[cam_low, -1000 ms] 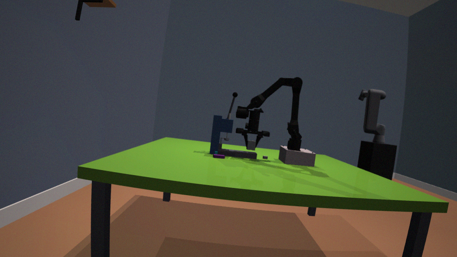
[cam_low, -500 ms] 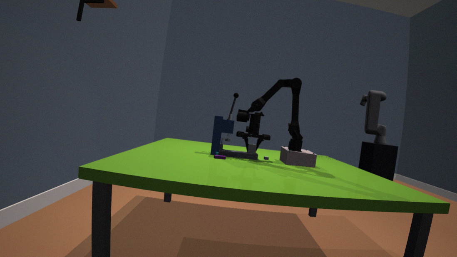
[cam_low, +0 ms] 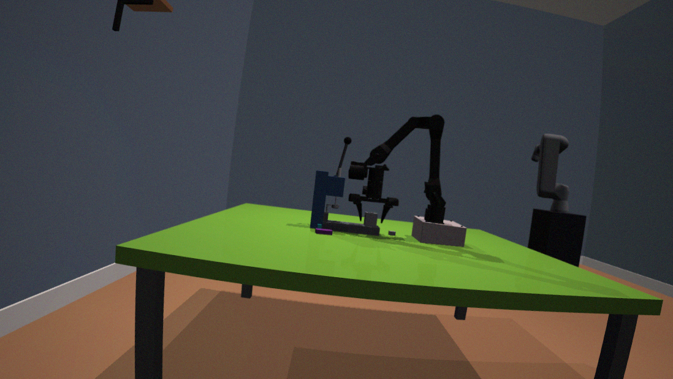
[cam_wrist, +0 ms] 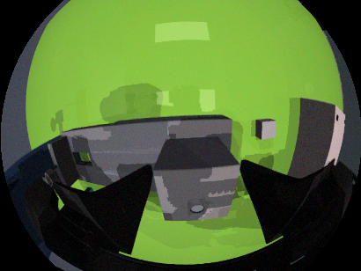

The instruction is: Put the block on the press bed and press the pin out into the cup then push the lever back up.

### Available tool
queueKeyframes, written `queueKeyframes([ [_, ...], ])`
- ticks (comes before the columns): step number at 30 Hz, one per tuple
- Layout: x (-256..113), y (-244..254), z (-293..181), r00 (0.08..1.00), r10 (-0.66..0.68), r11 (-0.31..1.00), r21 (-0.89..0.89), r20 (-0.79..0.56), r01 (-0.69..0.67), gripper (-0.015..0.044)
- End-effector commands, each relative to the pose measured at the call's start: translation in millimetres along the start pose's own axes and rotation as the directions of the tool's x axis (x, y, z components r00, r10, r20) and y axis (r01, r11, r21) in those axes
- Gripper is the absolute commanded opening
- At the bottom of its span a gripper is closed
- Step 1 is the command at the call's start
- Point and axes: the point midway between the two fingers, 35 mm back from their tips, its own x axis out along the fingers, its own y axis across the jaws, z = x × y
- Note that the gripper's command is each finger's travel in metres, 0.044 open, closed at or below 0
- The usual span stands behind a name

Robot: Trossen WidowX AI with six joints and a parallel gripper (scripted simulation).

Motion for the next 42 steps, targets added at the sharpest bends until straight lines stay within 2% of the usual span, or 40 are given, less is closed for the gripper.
queueKeyframes([
  [1,-31.9,2.6,0.0,1.000,0.013,1.000,0.003,-0.002,-0.013,0.0440],
  [8,-41.8,1.7,-0.3,1.000,0.013,1.000,0.004,-0.003,-0.013,0.0440],
  [11,-54.7,3.0,0.2,1.000,0.013,1.000,0.004,-0.002,-0.013,0.0361],
  [16,-104.0,1.6,0.9,1.000,0.011,1.000,0.003,0.002,-0.011,0.0230],
  [24,-106.7,1.2,0.8,1.000,0.011,1.000,0.002,0.003,-0.011,0.0030],
  [36,-106.9,-0.7,0.9,1.000,0.011,1.000,0.002,0.003,-0.011,0.0030],
  [42,-108.1,-44.8,1.0,1.000,0.008,1.000,0.003,0.003,-0.008,0.0030],
])
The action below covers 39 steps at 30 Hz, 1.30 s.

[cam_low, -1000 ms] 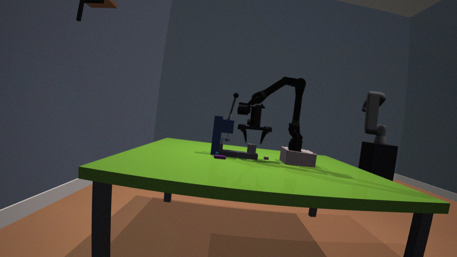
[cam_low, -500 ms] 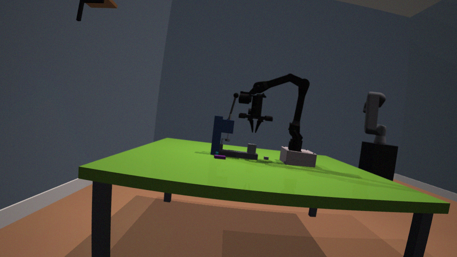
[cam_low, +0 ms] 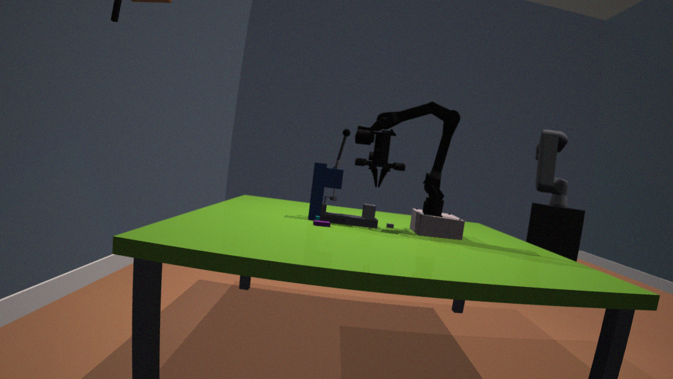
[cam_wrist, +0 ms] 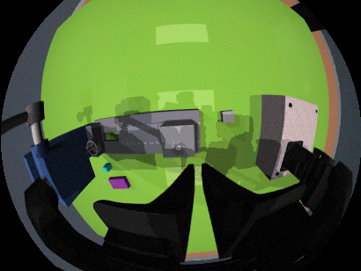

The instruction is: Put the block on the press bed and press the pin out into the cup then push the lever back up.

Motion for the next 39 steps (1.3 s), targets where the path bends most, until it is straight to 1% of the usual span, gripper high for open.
queueKeyframes([
  [1,-0.4,-36.0,-0.8,1.000,0.000,1.000,-0.002,0.001,0.000,0.0030],
  [4,1.4,-51.0,-1.9,1.000,-0.001,1.000,-0.001,0.000,0.001,0.0030],
  [7,1.3,-52.2,-1.8,1.000,0.015,0.999,-0.038,-0.005,-0.015,0.0030],
  [8,0.8,-42.6,-1.2,1.000,0.009,1.000,-0.019,-0.002,-0.009,0.0030],
  [9,2.6,-43.0,-1.4,1.000,0.028,0.998,-0.063,-0.005,-0.028,0.0030],
  [11,9.2,-44.2,-1.9,0.995,0.096,0.970,-0.221,-0.016,-0.098,0.0030],
  [13,16.3,-45.1,-2.4,0.985,0.171,0.906,-0.389,-0.023,-0.167,0.0030],
  [16,26.8,-45.7,-2.9,0.959,0.282,0.748,-0.619,-0.028,-0.238,0.0030],
  [19,36.9,-45.5,-3.2,0.921,0.389,0.533,-0.809,-0.025,-0.247,0.0030],
  [21,43.4,-45.0,-3.2,0.889,0.457,0.371,-0.905,-0.020,-0.211,0.0030],
  [23,49.9,-44.3,-3.0,0.853,0.522,0.204,-0.969,-0.013,-0.139,0.0030],
  [25,54.8,-43.6,-2.8,0.821,0.571,0.108,-0.991,-0.006,-0.082,0.0030],
  [27,57.0,-43.3,-2.6,0.806,0.591,0.029,-0.999,-0.002,-0.024,0.0030],
  [29,57.6,-43.1,-2.6,0.801,0.598,0.003,-1.000,-0.001,-0.004,0.0030],
  [39,57.6,-43.1,-2.6,0.801,0.598,0.003,-1.000,-0.001,-0.004,0.0030],
])
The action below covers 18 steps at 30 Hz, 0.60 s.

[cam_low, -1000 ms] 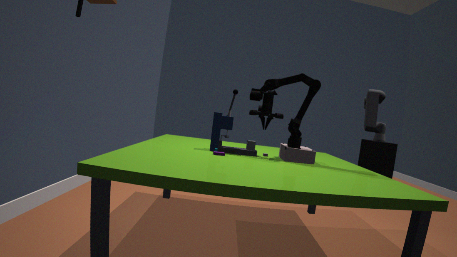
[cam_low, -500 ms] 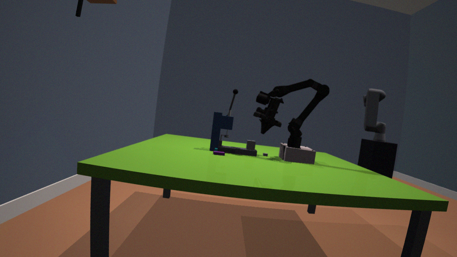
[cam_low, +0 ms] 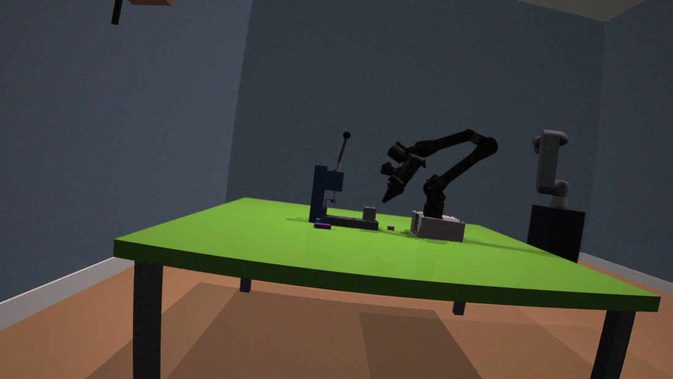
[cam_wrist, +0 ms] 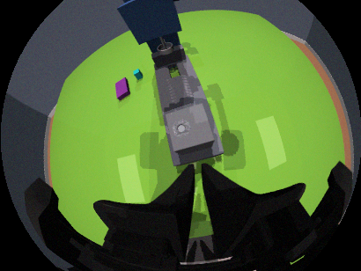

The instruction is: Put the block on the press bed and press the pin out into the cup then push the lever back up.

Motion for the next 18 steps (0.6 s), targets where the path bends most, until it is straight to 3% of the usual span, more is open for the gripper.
queueKeyframes([
  [1,6.6,0.4,-2.7,0.995,0.019,0.972,-0.234,0.099,0.005,0.0030],
  [18,21.1,-3.0,-9.7,0.995,0.019,0.972,-0.234,0.101,0.005,0.0030],
])
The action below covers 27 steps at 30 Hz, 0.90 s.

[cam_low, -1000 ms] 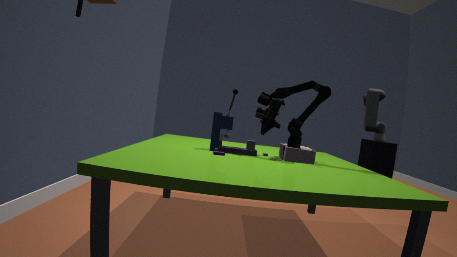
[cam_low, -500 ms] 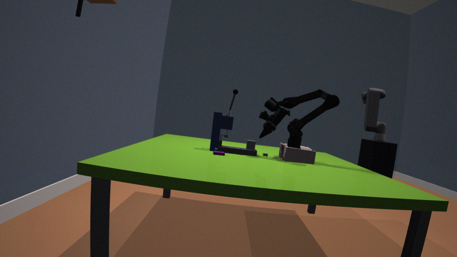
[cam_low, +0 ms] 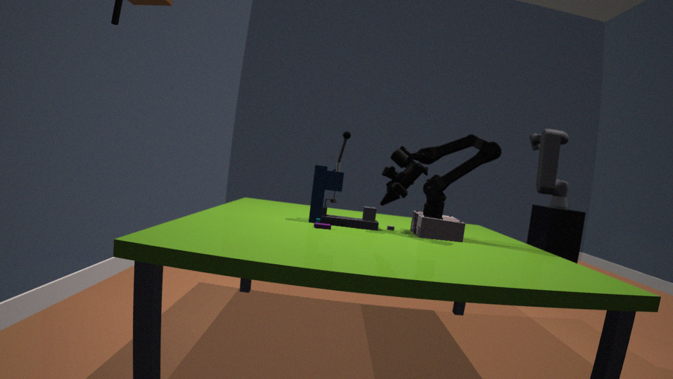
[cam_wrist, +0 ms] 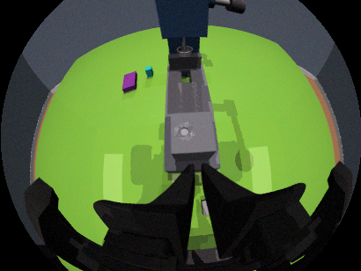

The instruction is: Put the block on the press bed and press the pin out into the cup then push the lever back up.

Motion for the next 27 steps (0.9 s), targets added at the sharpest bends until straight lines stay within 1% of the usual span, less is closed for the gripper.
queueKeyframes([
  [1,9.9,0.5,-7.9,1.000,0.009,1.000,-0.003,-0.005,-0.009,0.0030],
  [16,36.4,1.1,-28.7,1.000,0.009,1.000,-0.003,-0.006,-0.009,0.0030],
  [27,44.2,1.0,-19.0,1.000,0.009,1.000,-0.003,-0.006,-0.009,0.0030],
])
